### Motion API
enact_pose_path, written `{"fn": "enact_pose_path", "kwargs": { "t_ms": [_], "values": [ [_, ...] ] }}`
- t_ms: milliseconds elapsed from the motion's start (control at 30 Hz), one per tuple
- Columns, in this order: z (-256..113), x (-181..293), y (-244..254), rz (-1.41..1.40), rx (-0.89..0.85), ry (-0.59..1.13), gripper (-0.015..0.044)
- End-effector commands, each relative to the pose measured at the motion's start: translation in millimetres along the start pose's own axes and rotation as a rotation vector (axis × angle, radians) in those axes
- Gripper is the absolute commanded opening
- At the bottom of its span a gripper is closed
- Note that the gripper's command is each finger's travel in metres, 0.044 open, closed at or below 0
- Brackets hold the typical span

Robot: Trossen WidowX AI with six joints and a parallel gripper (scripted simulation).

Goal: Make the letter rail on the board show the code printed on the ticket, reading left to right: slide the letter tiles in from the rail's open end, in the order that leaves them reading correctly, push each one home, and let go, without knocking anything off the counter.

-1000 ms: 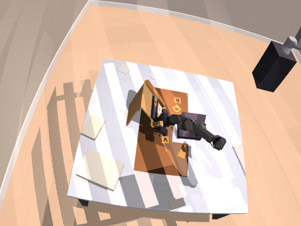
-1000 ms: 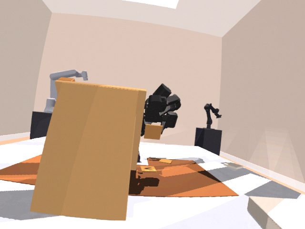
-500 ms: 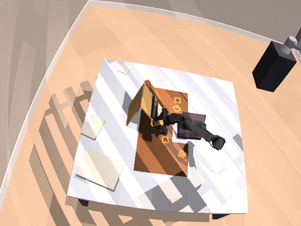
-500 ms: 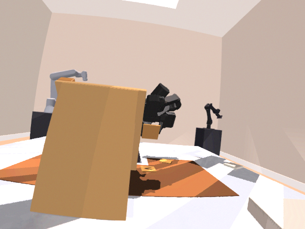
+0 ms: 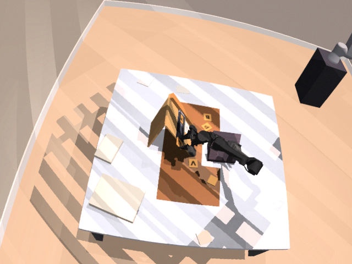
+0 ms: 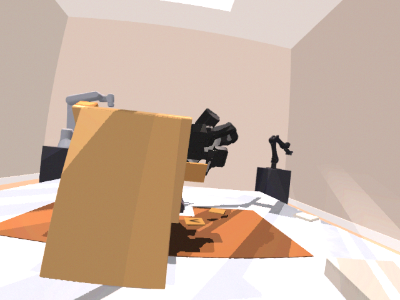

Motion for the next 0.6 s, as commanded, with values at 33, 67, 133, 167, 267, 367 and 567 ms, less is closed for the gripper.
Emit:
{"fn": "enact_pose_path", "kwargs": {
  "t_ms": [33,67,133,167,267,367,567],
  "values": [
    [0.6,1.1,-3.4,-0.004,-0.001,0.003,0.0],
    [0.6,1.2,-3.9,-0.004,-0.001,0.003,0.0],
    [0.6,1.3,-4.9,-0.004,-0.001,0.003,0.0],
    [0.6,1.4,-5.4,-0.004,-0.001,0.003,0.0],
    [0.6,1.7,-6.9,-0.004,-0.001,0.003,0.0],
    [0.6,1.9,-8.4,-0.004,-0.001,0.003,0.0],
    [0.5,2.4,-11.4,-0.004,-0.001,0.003,0.0]
  ]
}}
Point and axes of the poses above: the point midway between the two fingers, 35 mm back from their tips, its own z axis out along the fingers, its own y axis across the jaws, x = y × z, the point moved 10 cm from there along -z, back along the fingers, and after that the axes turned 10 degrees about -z, right-handed, at the moved point
